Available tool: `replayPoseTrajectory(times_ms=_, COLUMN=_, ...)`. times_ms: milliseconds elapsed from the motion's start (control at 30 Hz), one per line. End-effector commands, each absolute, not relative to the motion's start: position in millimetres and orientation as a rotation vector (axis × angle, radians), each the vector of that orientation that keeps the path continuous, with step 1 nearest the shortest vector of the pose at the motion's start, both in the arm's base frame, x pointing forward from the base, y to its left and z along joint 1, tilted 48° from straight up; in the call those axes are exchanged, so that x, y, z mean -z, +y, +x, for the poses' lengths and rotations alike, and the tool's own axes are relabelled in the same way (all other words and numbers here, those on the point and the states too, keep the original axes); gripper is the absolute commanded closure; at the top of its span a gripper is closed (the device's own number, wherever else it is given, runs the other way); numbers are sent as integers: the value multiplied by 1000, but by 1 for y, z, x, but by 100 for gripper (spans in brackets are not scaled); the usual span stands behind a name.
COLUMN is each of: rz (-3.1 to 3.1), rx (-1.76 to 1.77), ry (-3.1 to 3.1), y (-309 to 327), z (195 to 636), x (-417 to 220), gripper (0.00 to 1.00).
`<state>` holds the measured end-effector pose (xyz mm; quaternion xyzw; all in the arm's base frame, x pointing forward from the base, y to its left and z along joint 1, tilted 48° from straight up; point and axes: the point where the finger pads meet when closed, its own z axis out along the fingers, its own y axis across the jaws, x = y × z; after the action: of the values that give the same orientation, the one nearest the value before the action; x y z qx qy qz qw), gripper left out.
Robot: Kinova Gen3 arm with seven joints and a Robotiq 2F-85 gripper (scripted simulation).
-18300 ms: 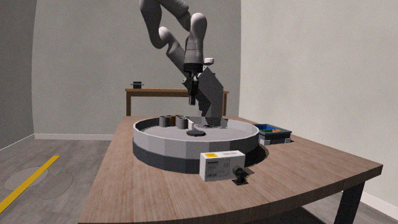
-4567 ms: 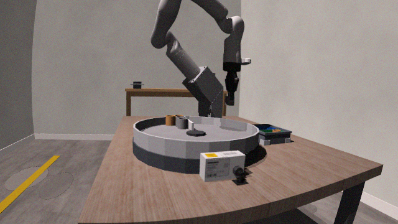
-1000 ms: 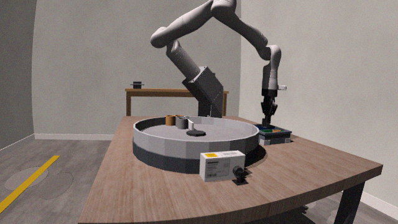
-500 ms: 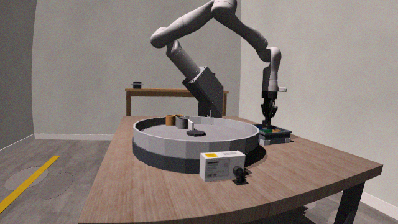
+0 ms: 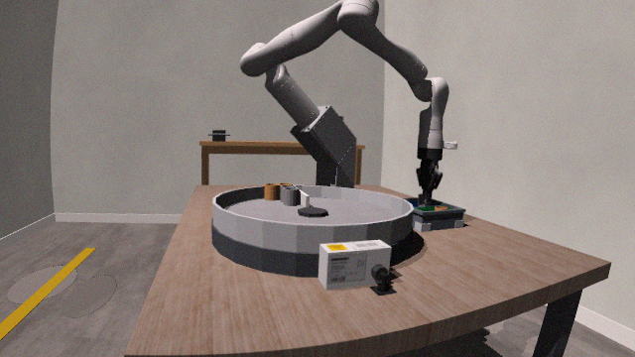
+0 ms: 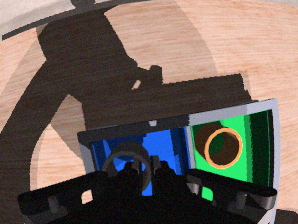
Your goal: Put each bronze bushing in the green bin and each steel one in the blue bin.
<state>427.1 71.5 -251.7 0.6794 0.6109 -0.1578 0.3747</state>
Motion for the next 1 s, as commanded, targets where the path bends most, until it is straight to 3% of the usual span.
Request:
replayPoseTrajectory(times_ms=0, rz=1740, rx=405, ry=1564, y=71, z=427, x=252, gripper=100)
replayPoseTrajectory(times_ms=967, rz=1740, rx=405, ry=1564, y=60, z=431, x=264, gripper=100)
